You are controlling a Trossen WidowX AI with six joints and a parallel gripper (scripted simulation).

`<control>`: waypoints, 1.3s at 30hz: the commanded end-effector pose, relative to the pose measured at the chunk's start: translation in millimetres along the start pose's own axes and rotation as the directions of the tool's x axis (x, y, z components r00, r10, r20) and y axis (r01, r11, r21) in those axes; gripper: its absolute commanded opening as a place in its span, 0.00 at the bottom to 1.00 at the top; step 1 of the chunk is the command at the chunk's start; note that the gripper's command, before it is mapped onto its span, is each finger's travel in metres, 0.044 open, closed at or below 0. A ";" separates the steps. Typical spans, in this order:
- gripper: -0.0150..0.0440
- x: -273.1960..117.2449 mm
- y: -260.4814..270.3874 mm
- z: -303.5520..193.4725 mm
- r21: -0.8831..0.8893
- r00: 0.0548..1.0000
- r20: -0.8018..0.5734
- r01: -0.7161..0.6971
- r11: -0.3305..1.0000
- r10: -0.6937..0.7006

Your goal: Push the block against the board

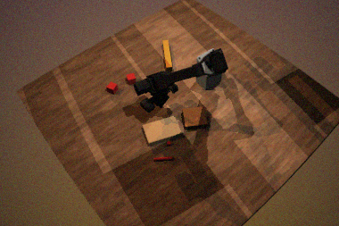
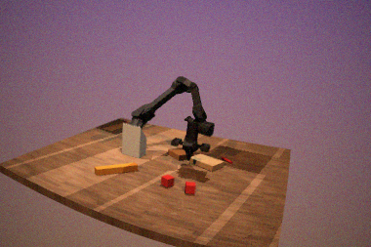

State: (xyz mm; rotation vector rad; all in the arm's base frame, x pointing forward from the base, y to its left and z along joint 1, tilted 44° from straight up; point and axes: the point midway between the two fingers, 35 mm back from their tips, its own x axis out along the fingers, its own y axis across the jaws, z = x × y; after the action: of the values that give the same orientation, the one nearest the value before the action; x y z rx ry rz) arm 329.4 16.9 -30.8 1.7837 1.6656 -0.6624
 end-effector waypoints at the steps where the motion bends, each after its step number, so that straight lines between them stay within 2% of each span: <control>1: 0.25 -21.8 3.8 -1.5 -0.018 1.000 0.005 -0.015 1.000 0.015; 6: 0.25 -22.2 7.3 -1.5 -0.041 1.000 0.005 -0.015 0.999 0.015; 19: 0.25 -27.3 71.6 -2.6 -0.460 1.000 0.007 -0.013 0.888 0.018; 30: 0.25 -27.9 119.1 -7.6 -0.754 1.000 0.006 -0.008 0.657 0.020; 39: 0.25 -26.1 149.5 -13.5 -0.907 1.000 0.005 -0.004 0.421 0.021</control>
State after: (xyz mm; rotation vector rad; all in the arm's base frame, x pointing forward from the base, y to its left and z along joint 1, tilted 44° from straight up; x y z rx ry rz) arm 465.9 1.5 9.7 1.0087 1.5292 0.2119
